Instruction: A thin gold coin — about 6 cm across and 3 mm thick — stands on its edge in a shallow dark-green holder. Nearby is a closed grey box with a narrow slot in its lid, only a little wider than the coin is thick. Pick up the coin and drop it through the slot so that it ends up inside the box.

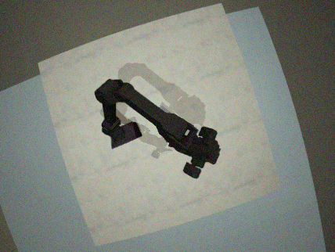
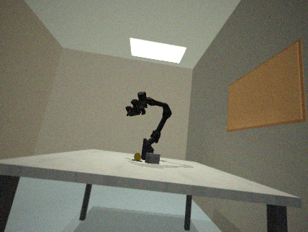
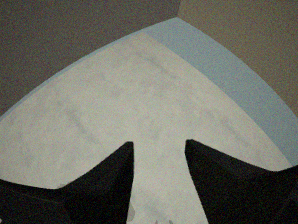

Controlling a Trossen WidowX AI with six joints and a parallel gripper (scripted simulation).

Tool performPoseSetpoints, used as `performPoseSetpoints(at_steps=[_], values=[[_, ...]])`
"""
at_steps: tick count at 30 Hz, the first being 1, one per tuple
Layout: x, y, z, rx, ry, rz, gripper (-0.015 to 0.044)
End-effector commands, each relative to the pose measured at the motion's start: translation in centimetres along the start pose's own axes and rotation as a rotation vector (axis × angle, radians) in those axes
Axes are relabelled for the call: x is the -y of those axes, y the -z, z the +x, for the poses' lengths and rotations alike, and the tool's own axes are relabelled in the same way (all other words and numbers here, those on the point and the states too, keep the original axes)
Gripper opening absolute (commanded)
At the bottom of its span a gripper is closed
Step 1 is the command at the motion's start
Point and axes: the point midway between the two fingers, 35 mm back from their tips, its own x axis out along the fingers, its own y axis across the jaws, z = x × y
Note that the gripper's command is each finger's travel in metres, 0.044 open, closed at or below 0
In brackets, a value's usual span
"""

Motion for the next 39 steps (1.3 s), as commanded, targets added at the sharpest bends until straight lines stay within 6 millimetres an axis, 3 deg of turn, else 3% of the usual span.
performPoseSetpoints(at_steps=[1,7,12,14,22,26,39], values=[[0.3,5.2,2.1,-0.168,0.010,0.218,0.0161],[0.1,14.5,3.6,-0.456,0.128,0.690,0.0161],[-0.1,22.6,3.1,-0.679,0.359,1.126,0.0161],[-0.2,24.5,2.6,-0.726,0.437,1.234,0.0161],[-0.2,24.8,2.6,-0.731,0.447,1.247,0.0161],[-0.5,27.0,4.9,-0.732,0.447,1.247,0.0161],[-0.9,28.4,6.3,-0.733,0.446,1.247,0.0161]])
